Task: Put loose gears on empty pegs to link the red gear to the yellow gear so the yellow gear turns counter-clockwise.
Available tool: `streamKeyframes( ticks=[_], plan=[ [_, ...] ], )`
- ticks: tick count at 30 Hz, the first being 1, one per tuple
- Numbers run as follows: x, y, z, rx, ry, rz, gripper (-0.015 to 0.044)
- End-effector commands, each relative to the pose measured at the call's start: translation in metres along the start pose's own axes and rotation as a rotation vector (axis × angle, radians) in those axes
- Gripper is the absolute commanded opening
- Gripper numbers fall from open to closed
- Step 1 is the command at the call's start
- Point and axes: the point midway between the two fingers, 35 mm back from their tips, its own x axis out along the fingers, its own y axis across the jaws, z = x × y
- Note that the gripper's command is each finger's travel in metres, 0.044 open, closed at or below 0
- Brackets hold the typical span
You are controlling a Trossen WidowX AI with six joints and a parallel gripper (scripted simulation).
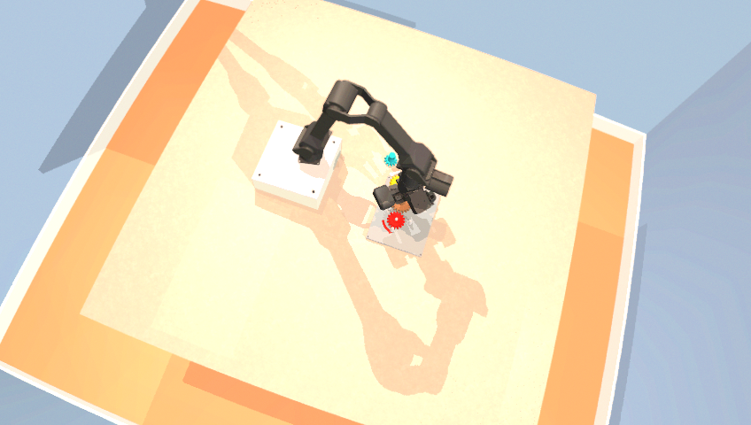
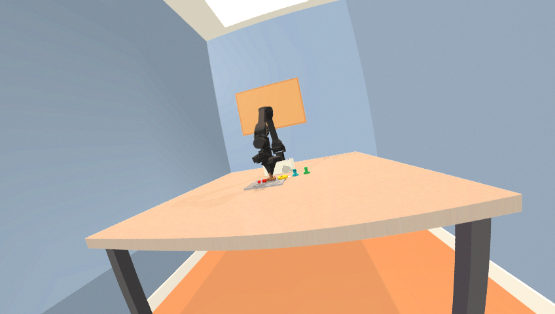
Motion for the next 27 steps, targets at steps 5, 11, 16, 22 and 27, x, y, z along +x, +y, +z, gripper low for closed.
streamKeyframes(
  ticks=[5, 11, 16, 22, 27],
  plan=[
    [0.0022, -0.0011, -0.0001, -0.125, -0.001, -0.001, 0.0000],
    [0.0036, -0.0009, 0.0009, -0.147, -0.001, -0.001, 0.0000],
    [0.0044, -0.0002, 0.0008, -0.103, -0.001, -0.001, 0.0000],
    [0.0040, -0.0002, 0.0003, -0.023, -0.001, -0.001, 0.0053],
    [0.0000, -0.0009, 0.0008, 0.005, -0.001, -0.001, 0.0140]
  ],
)
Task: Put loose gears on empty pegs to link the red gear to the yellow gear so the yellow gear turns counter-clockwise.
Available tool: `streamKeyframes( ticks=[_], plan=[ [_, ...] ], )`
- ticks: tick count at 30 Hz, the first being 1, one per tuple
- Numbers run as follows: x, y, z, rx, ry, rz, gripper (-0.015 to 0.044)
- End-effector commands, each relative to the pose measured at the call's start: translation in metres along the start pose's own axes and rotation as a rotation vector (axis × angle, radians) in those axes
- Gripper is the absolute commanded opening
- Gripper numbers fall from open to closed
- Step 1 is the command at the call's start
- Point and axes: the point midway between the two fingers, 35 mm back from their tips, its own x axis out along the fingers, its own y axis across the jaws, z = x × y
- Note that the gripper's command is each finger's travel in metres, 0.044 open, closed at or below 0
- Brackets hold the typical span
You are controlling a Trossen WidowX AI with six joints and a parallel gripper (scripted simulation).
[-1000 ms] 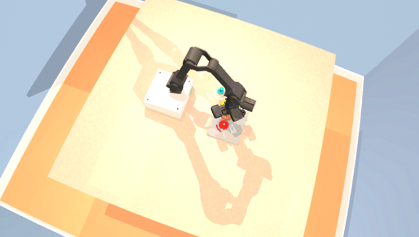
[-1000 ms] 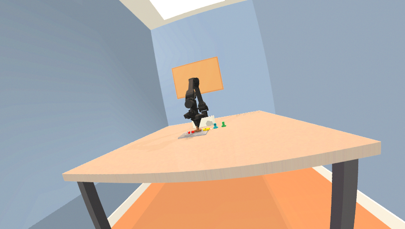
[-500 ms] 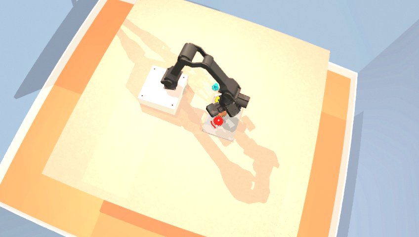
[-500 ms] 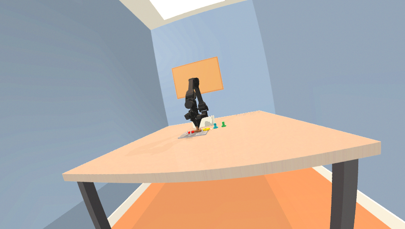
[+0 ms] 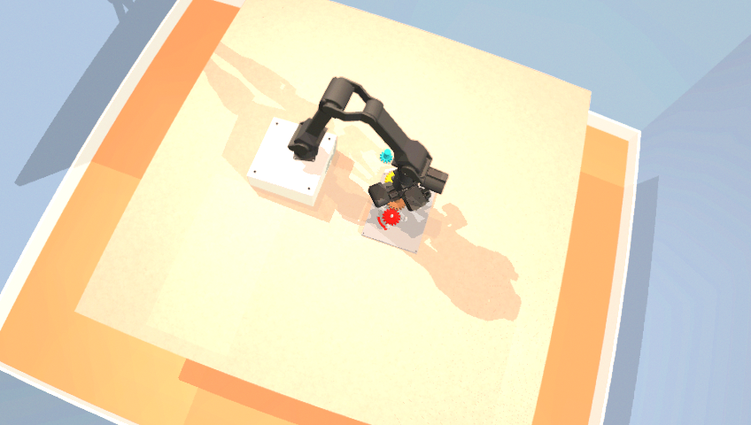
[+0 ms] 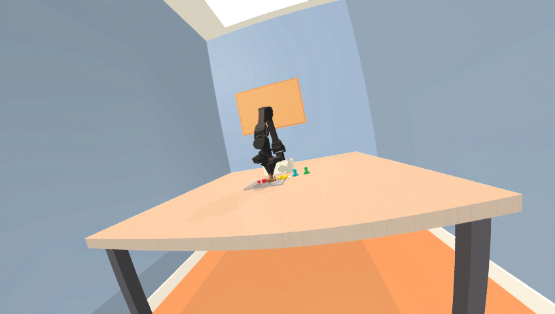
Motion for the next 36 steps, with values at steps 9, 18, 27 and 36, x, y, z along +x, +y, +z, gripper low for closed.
streamKeyframes(
  ticks=[9, 18, 27, 36],
  plan=[
    [-0.046, 0.000, 0.001, 0.016, -0.004, 0.004, 0.0140],
    [-0.091, -0.002, -0.002, 0.013, -0.003, 0.002, 0.0298],
    [-0.091, -0.002, -0.002, 0.013, -0.003, 0.002, 0.0440],
    [-0.091, -0.002, -0.002, 0.013, -0.003, 0.002, 0.0440]
  ],
)
